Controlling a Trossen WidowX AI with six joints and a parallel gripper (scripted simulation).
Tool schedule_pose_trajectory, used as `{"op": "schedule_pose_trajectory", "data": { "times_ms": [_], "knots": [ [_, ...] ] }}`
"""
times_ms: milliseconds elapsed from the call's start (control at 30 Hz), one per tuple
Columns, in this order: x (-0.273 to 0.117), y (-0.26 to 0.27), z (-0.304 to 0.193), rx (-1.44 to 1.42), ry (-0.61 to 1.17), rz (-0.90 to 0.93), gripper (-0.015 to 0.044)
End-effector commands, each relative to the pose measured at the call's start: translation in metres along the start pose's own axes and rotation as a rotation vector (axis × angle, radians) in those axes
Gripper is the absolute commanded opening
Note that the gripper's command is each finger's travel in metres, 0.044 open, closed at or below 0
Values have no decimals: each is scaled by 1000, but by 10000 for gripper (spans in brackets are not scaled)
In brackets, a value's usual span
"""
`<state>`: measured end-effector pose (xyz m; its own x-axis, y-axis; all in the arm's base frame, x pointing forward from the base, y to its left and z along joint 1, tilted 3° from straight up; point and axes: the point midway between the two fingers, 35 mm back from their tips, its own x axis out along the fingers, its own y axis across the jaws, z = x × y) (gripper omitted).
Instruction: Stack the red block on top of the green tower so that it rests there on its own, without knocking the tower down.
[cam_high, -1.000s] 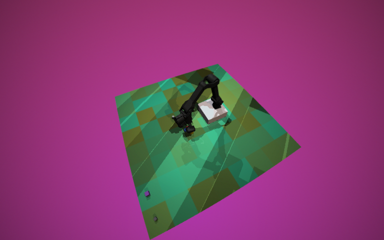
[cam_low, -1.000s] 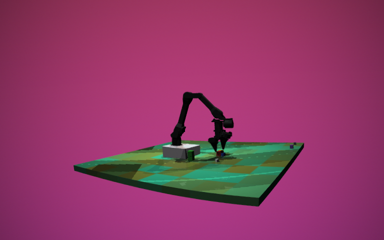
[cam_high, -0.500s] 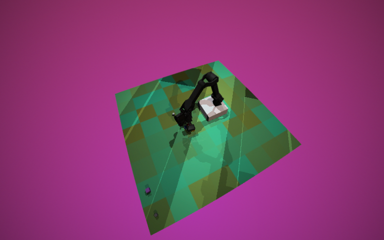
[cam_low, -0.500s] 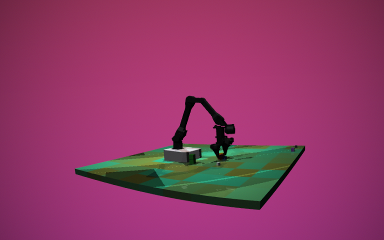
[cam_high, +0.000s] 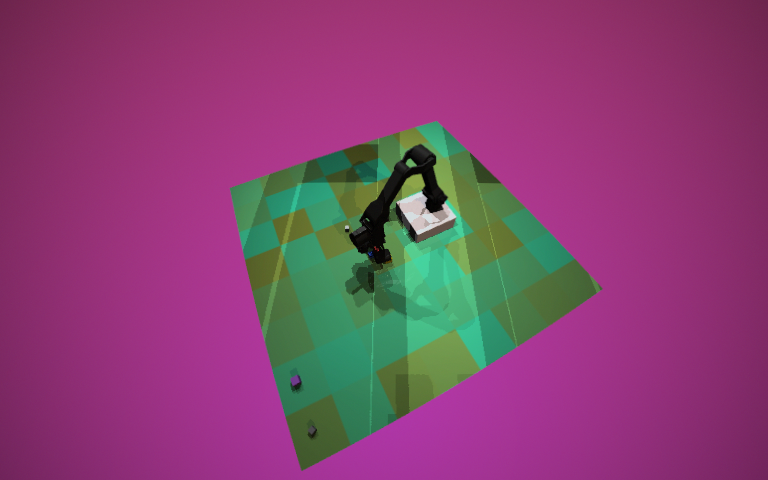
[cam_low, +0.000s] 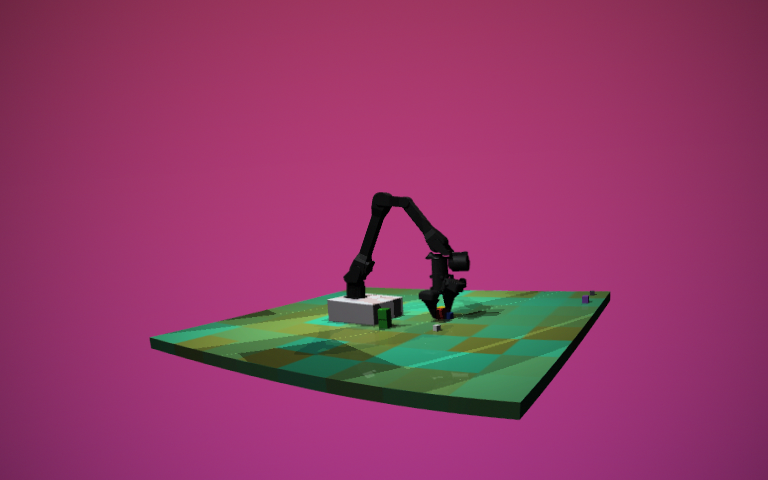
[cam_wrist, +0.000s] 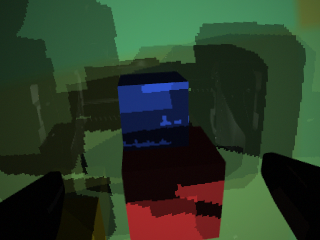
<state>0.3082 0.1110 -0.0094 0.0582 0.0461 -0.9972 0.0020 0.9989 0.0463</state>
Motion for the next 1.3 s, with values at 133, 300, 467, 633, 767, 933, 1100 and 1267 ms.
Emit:
{"op": "schedule_pose_trajectory", "data": {
  "times_ms": [133,300,467,633,767,933,1100,1267],
  "knots": [
    [0,0,0,-4,-1,-1,256],
    [0,0,0,-4,-1,-1,125],
    [0,0,0,-4,-1,-1,92],
    [-6,0,0,-4,-1,-1,0],
    [-26,0,0,-4,-1,-1,0],
    [-54,0,0,-4,-1,-1,0],
    [-83,0,0,-4,-1,-1,0],
    [-111,0,0,-4,-2,-1,0]
  ]
}}
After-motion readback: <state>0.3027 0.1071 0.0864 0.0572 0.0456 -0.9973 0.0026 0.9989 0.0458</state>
